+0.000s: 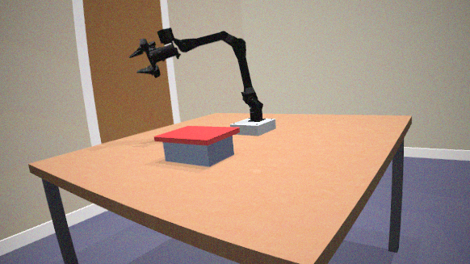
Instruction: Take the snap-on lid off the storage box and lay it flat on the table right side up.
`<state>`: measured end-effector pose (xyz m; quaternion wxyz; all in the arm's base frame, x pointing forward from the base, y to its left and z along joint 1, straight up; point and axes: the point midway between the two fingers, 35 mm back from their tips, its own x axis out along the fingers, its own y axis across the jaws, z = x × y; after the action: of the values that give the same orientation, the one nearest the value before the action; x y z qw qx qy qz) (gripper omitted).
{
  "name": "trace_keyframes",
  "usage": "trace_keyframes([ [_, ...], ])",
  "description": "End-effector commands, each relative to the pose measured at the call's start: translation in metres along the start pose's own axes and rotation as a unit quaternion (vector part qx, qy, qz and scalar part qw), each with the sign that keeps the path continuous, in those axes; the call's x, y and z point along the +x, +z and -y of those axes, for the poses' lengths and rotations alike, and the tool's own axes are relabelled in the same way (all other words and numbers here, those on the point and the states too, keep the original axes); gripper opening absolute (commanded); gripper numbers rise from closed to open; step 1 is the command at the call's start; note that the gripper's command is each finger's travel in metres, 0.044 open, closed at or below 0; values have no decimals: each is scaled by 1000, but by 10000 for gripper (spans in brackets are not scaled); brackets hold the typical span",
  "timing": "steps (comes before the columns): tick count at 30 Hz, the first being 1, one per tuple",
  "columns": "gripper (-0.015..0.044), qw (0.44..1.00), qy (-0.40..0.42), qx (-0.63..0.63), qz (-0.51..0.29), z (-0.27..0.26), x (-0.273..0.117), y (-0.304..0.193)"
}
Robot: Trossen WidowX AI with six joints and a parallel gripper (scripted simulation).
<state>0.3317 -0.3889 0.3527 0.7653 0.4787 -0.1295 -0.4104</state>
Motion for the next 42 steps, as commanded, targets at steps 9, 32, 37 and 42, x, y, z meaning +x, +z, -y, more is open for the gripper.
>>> trace_keyframes([
  [9, 235, 991, -5, 15, -133, -13, -60, -121],
  [32, 235, 900, -98, 65, -420, 71, -278, -324],
  [37, 235, 895, -104, 65, -428, 77, -287, -328],
  [42, 235, 896, -101, 63, -427, 74, -283, -328],
])
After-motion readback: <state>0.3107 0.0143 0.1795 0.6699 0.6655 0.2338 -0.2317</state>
